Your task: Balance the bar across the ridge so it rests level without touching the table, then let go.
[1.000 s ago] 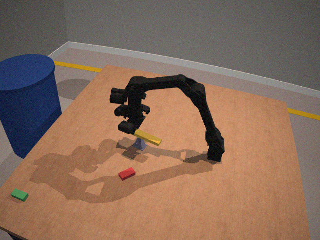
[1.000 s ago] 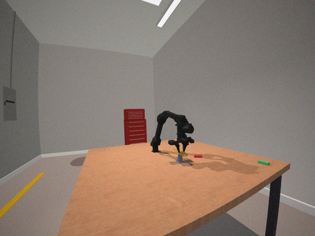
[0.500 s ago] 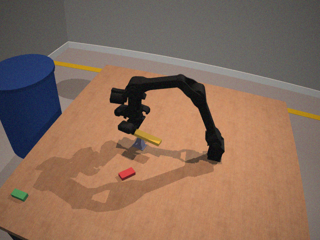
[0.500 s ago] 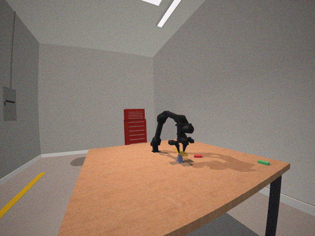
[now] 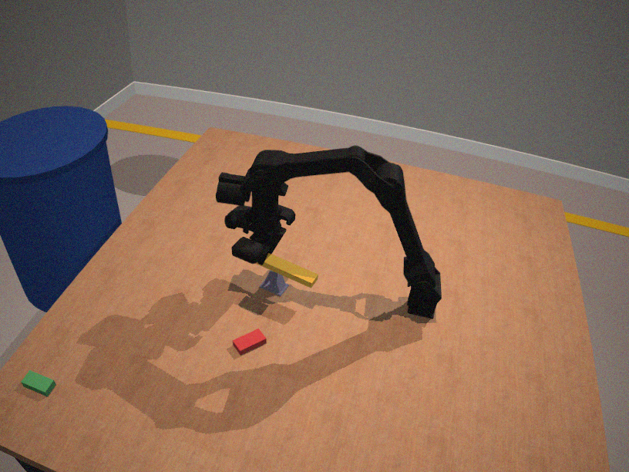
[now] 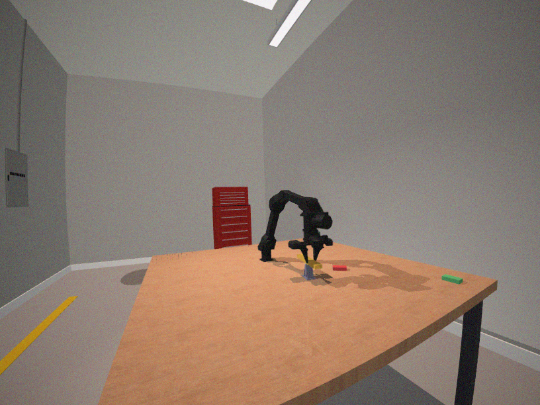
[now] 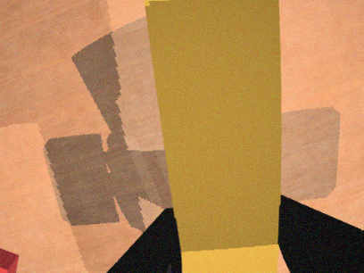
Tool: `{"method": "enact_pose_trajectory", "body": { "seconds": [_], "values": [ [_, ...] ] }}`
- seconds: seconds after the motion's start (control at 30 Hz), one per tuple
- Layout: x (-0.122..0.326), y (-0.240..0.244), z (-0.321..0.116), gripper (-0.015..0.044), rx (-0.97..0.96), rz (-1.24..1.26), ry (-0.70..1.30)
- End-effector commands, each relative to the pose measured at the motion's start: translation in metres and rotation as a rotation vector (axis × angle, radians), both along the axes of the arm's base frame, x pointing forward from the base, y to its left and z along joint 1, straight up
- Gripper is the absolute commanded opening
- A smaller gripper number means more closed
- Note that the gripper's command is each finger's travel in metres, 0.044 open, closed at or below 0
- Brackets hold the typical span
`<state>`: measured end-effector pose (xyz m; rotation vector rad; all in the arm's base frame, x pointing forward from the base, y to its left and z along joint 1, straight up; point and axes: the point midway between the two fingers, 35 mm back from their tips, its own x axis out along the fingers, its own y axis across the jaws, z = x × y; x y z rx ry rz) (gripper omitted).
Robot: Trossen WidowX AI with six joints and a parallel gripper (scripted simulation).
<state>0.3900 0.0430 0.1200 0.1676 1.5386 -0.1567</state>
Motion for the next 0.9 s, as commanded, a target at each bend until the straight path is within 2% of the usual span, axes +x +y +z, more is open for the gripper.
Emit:
{"method": "enact_pose_trajectory", "body": {
  "seconds": [0.0,0.87],
  "values": [
    [0.0004,-0.0002,-0.0001,0.0000,-0.001,0.001,-0.003],
    [0.0005,-0.0002,-0.0023,0.0000,-0.001,0.001,-0.003]
  ]
}}
